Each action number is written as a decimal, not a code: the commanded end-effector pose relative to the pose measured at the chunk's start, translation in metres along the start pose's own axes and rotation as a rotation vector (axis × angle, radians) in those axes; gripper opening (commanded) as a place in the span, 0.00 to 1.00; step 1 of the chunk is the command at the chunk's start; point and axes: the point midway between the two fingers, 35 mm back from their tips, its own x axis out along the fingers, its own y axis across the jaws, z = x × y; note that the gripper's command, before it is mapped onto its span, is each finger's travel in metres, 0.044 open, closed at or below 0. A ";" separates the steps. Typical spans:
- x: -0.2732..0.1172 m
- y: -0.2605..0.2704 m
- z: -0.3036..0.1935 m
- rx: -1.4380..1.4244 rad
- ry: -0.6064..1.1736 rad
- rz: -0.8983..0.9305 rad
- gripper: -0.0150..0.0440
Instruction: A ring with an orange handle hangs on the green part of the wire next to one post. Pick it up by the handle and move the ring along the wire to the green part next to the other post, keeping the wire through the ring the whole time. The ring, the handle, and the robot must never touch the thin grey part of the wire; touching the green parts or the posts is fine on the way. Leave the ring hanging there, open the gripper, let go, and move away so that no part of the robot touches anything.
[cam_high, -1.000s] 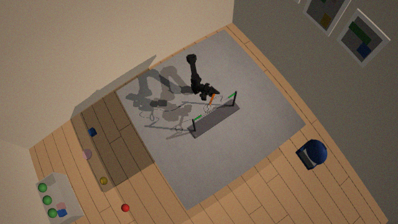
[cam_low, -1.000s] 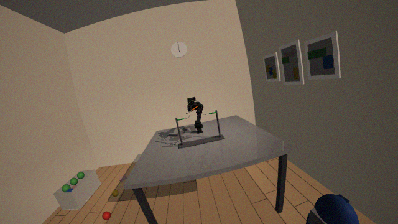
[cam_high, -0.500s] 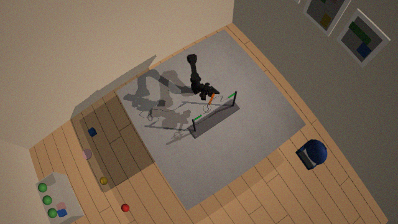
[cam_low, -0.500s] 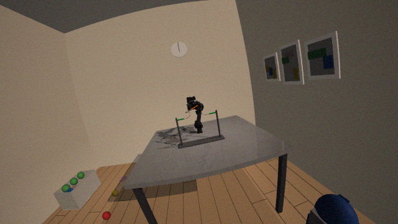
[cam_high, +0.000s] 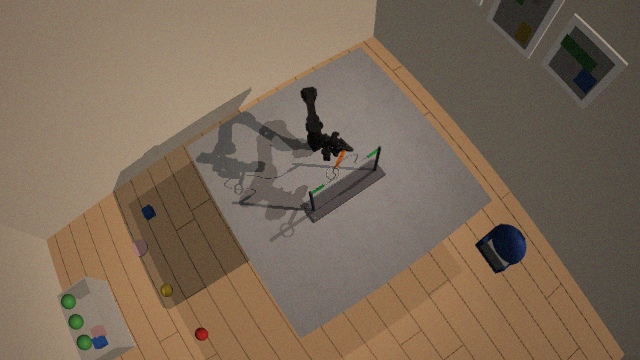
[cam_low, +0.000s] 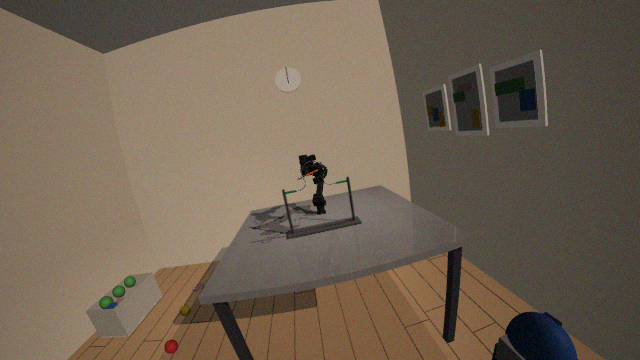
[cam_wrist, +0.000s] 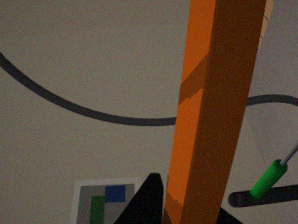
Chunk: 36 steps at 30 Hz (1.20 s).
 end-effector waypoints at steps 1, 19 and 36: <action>0.000 0.003 -0.002 -0.035 0.005 -0.013 0.00; 0.000 -0.003 -0.001 -0.147 -0.002 -0.118 0.00; 0.000 -0.009 0.000 -0.251 -0.012 -0.212 0.00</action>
